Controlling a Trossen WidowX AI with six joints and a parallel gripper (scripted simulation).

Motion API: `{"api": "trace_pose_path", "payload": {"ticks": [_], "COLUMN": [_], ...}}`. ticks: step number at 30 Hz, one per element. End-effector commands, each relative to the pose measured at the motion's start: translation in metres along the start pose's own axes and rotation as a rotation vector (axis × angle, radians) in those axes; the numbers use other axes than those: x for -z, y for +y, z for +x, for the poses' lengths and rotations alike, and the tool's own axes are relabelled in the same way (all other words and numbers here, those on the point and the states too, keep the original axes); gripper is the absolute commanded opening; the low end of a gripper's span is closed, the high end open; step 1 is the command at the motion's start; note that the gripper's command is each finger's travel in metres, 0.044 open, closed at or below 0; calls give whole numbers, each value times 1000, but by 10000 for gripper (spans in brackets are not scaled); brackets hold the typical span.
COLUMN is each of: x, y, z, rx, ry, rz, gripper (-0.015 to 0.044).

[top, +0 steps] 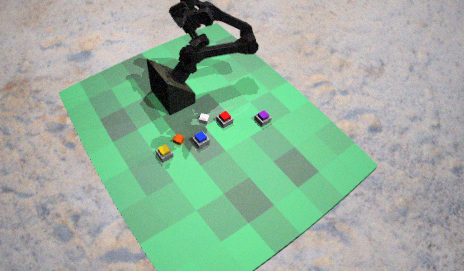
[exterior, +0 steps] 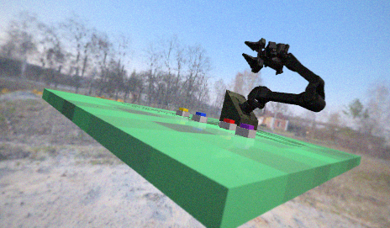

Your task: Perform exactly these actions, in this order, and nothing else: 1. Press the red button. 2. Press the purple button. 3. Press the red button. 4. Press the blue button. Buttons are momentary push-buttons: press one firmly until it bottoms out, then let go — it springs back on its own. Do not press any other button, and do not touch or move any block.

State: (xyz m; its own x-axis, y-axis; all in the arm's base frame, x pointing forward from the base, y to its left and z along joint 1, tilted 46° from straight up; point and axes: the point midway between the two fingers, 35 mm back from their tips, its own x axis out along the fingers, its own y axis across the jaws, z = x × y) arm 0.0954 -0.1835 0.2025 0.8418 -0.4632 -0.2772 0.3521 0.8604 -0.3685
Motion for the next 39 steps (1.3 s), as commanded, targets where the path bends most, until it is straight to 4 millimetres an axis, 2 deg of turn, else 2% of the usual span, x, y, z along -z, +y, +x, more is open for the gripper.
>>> {"api": "trace_pose_path", "payload": {"ticks": [1,8,14,20,27,31,38,39], "x": [-4,-11,-16,-17,-13,-10,-10,-9], "y": [22,71,124,181,244,261,261,264], "z": [24,55,69,68,48,39,39,39], "rx": [-207,-554,-835,-1074,-1265,-1299,-1300,-1299], "ry": [32,172,381,661,1044,1160,1165,1165], "rz": [162,359,457,472,373,319,316,316], "gripper": [400,400,400,400,400,400,400,374]}}
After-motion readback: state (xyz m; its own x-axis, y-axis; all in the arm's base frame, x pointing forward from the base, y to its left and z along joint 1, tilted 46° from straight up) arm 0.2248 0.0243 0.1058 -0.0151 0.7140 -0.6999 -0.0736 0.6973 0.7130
